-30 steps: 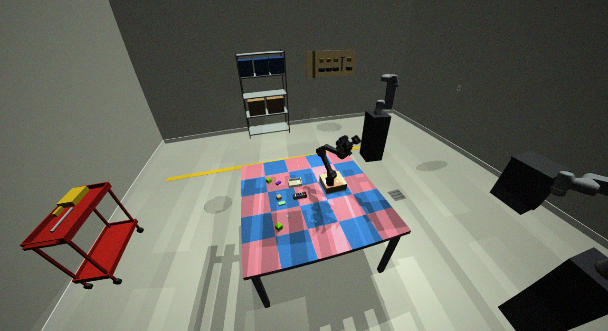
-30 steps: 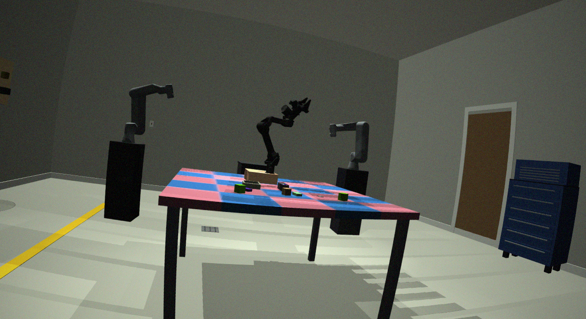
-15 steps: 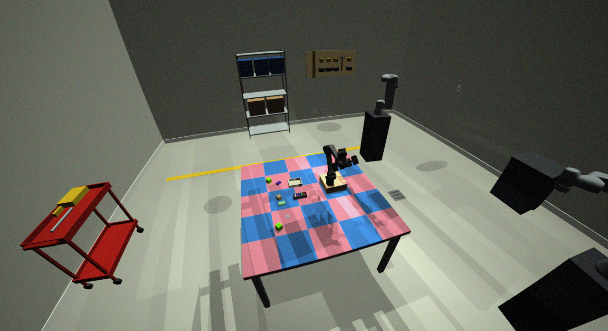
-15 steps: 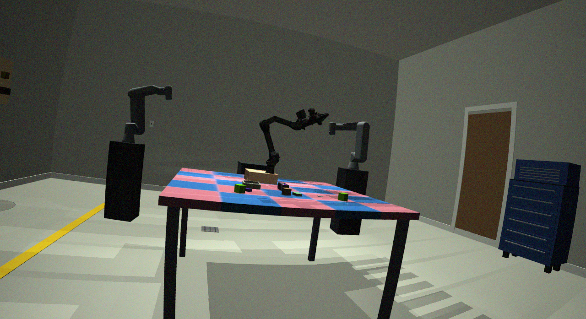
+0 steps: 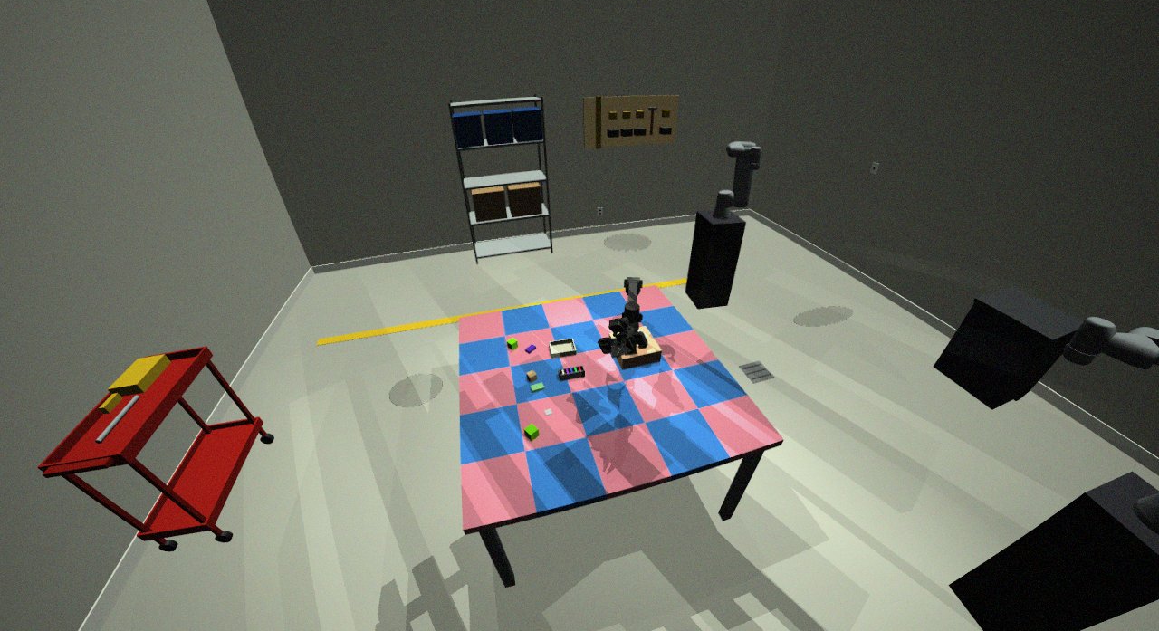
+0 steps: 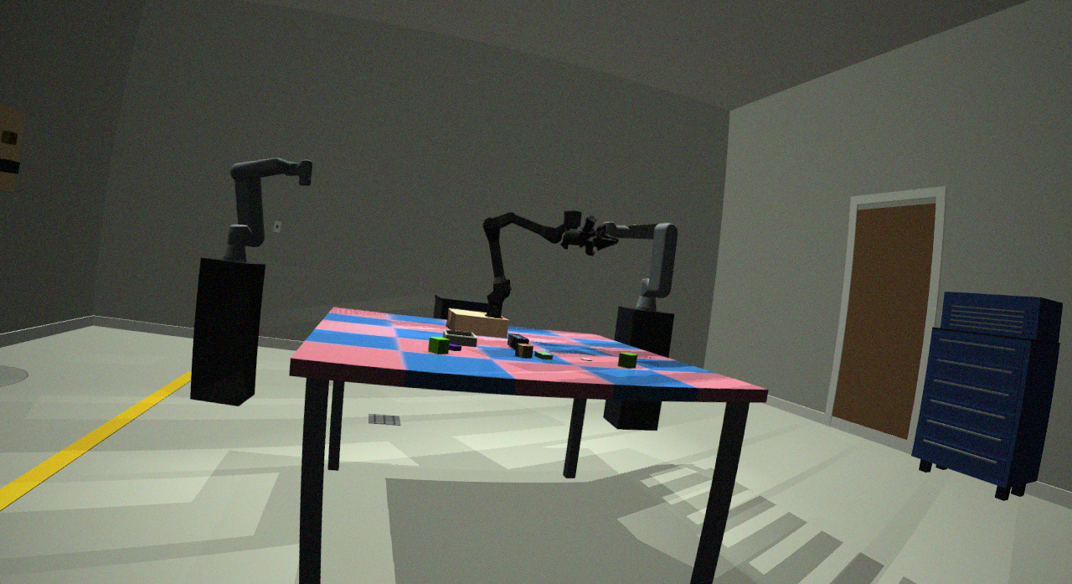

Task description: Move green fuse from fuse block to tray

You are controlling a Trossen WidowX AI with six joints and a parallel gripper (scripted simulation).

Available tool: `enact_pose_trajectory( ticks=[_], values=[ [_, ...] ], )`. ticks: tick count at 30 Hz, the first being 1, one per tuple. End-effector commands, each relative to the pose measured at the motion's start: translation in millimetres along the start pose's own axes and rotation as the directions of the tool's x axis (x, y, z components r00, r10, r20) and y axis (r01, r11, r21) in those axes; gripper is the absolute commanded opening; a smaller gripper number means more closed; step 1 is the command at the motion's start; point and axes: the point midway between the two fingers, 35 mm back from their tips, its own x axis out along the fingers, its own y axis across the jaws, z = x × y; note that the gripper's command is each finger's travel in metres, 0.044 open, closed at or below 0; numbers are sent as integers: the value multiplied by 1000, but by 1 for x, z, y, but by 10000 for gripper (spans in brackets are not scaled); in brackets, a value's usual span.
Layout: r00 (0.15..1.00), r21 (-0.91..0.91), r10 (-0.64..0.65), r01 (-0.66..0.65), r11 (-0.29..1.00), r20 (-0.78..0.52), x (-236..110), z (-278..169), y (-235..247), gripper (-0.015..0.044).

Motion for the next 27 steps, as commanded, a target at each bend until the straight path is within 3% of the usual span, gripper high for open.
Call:
enact_pose_trajectory(
  ticks=[1,9,13,17,22,27],
  values=[
    [977,74,-182,191,979,-110,16,-20,-69,74],
    [795,270,-500,593,758,-342,2,-60,-203,74],
    [642,362,-609,766,531,-466,-26,-81,-263,74],
    [454,427,-666,877,219,-592,-68,-101,-316,74],
    [209,447,-639,863,-236,-741,-133,-125,-362,74],
    [5,383,-507,661,-645,-862,-201,-142,-385,74]
  ],
)
